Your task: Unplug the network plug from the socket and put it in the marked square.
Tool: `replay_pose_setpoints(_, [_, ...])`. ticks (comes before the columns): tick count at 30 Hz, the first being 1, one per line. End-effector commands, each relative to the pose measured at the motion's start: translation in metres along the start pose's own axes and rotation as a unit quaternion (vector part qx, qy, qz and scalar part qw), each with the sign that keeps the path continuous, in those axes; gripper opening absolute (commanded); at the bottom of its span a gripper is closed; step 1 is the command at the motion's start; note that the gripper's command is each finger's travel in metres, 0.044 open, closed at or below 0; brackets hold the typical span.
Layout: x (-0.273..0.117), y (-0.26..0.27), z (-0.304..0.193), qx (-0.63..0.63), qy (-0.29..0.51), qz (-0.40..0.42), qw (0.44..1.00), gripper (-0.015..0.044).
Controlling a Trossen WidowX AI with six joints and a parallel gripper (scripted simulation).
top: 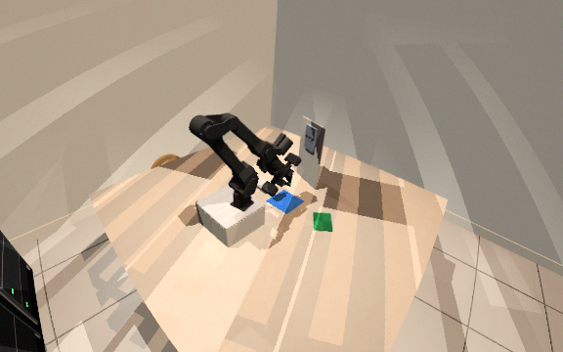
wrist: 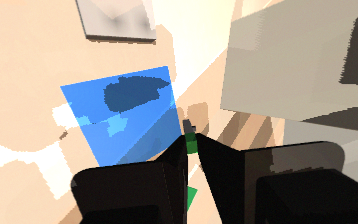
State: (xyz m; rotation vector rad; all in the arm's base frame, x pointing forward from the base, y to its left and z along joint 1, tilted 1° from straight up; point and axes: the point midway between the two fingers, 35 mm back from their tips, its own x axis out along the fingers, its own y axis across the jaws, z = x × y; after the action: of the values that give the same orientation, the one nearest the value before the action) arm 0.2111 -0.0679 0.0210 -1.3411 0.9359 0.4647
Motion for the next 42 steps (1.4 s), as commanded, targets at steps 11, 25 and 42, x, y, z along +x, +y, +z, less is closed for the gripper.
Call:
replay_pose_setpoints(11, [0.003, 0.010, 0.002, 0.012, -0.015, 0.013, 1.000, 0.0000])
replay_pose_setpoints(25, [0.011, 0.013, 0.002, 0.011, -0.014, 0.014, 1.000, 0.0000])
replay_pose_setpoints(42, [0.021, 0.018, 0.002, 0.011, -0.013, 0.014, 1.000, 0.0000])
